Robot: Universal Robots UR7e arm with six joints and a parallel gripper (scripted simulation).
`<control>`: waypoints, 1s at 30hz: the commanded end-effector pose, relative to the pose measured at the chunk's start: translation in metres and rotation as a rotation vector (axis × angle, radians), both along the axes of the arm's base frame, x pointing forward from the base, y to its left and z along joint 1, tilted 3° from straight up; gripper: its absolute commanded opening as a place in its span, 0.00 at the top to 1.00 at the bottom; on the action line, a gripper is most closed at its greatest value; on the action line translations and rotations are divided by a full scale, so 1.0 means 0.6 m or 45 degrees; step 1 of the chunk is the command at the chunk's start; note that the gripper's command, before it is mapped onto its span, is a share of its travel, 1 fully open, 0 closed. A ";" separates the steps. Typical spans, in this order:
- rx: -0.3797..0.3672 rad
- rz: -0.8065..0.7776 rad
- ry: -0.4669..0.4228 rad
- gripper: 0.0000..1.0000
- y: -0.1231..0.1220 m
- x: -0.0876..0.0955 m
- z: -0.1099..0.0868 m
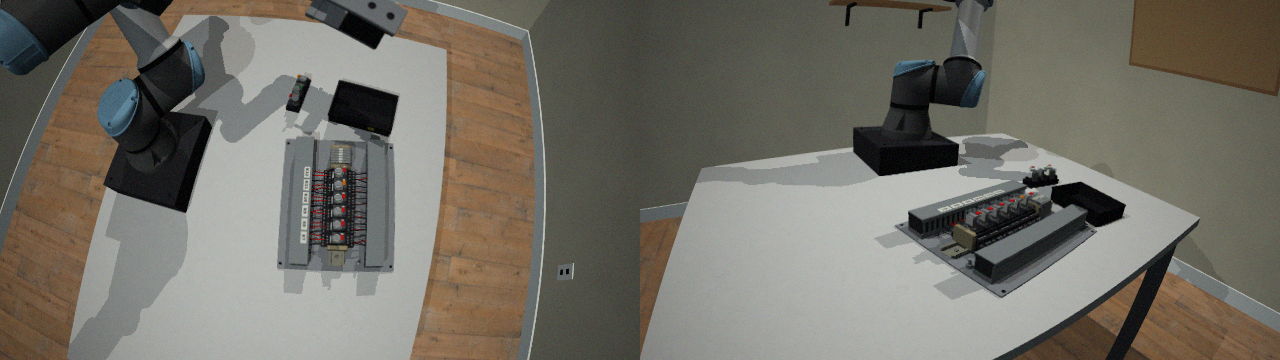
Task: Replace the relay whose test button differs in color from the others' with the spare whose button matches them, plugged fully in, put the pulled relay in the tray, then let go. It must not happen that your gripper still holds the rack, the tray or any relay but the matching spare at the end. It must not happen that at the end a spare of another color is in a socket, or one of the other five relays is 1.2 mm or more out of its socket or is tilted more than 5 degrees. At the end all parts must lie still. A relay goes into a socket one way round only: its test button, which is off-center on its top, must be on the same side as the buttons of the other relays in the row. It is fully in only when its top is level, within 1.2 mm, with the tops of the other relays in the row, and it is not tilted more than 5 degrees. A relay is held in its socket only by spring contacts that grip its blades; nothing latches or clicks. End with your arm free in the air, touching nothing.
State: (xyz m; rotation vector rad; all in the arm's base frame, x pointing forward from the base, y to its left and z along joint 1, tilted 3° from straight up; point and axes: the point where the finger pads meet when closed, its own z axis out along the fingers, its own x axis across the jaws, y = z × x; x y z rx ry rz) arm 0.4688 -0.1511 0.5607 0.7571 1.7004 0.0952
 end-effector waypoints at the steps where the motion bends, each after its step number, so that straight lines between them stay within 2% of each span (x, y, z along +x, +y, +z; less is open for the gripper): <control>1: -0.001 0.000 -0.001 0.00 0.000 0.000 0.001; 6: -0.001 0.000 -0.001 0.00 0.000 0.000 0.001; 11: -0.012 0.149 0.250 0.00 -0.002 -0.001 -0.002; 23: -0.012 0.149 0.250 0.00 -0.002 -0.001 -0.002; 28: -0.025 0.290 0.488 0.00 -0.002 -0.001 -0.002; 30: -0.025 0.290 0.488 0.00 -0.002 -0.001 -0.002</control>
